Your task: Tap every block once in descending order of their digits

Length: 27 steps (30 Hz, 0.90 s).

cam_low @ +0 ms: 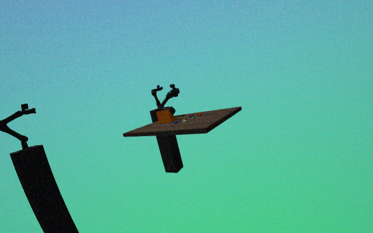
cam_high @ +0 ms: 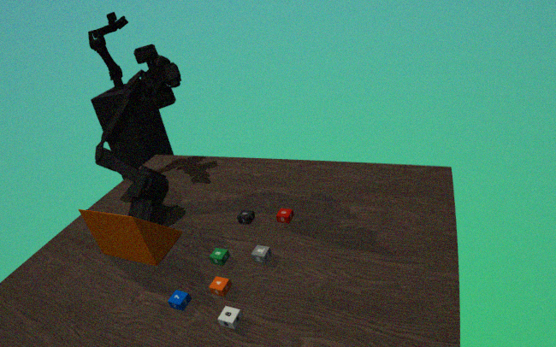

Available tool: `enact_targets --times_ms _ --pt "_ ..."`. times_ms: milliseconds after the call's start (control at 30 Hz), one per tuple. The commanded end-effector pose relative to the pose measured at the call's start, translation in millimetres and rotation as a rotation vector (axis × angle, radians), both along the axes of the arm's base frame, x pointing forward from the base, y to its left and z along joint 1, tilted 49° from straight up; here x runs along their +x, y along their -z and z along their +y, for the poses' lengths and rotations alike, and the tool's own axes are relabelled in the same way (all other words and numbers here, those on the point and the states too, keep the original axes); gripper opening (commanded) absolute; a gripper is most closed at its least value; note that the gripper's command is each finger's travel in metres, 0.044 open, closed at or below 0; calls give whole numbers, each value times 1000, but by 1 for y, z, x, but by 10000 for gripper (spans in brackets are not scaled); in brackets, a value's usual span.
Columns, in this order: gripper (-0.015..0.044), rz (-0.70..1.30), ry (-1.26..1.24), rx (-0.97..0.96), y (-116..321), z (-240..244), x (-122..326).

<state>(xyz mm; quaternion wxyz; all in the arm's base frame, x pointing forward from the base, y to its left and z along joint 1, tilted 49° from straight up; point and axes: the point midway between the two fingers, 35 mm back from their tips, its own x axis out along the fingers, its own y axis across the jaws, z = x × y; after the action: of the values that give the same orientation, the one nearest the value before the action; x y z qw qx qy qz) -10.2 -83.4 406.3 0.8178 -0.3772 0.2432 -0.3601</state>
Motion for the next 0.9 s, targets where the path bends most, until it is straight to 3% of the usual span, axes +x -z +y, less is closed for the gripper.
enact_targets --times_ms 0,100,367,633,867 --pt "400 4 0 1 0 0 1" --pt "400 67 -2 21 1 -4 20" --pt "400 422 -19 207 39 -41 122" --pt "400 696 -83 508 113 -87 194" --pt "400 851 -143 844 197 -123 228"
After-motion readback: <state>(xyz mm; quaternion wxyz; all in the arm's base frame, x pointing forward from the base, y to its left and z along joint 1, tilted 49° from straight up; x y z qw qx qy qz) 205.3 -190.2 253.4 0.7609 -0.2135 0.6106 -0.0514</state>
